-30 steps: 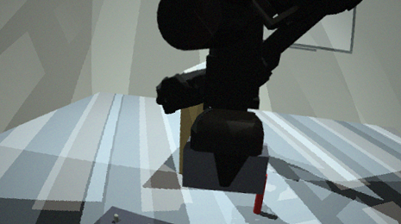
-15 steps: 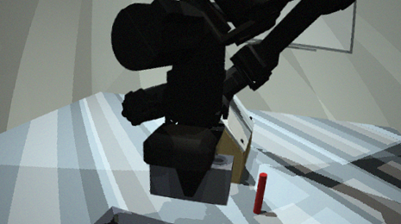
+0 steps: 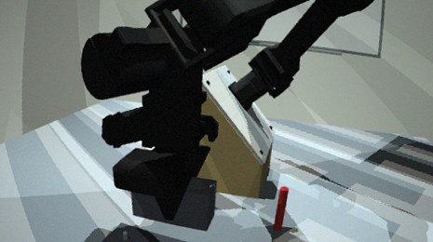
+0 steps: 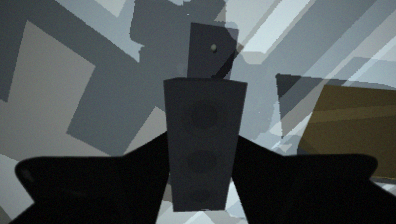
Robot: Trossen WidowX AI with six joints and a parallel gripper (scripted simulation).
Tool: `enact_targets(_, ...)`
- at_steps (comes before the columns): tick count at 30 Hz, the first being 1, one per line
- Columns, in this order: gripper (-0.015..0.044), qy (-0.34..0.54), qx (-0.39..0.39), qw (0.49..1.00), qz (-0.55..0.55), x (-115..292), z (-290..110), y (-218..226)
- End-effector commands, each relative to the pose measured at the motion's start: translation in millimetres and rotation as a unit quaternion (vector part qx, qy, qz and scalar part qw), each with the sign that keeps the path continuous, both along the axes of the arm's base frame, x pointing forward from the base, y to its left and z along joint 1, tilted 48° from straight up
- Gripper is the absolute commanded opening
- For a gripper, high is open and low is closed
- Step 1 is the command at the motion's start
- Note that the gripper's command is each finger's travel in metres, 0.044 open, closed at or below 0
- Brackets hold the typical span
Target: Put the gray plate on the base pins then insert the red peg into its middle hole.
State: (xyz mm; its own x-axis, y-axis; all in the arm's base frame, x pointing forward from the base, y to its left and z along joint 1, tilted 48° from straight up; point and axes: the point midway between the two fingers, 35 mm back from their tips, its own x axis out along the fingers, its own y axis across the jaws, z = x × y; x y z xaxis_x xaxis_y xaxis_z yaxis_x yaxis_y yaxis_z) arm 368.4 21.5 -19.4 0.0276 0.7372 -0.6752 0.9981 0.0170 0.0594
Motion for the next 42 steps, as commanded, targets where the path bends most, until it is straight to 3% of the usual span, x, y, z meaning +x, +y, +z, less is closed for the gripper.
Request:
enact_targets(1, 0.0, 0.012, 0.0, 1.0, -0.007, -4.5, -17.5, -3.9)
enact_targets(18, 0.0, 0.032, 0.001, 0.999, -0.024, -15.3, -67.1, -13.7)
enact_targets(42, 0.0, 0.032, 0.001, 0.999, -0.024, -15.4, -67.5, -13.8)
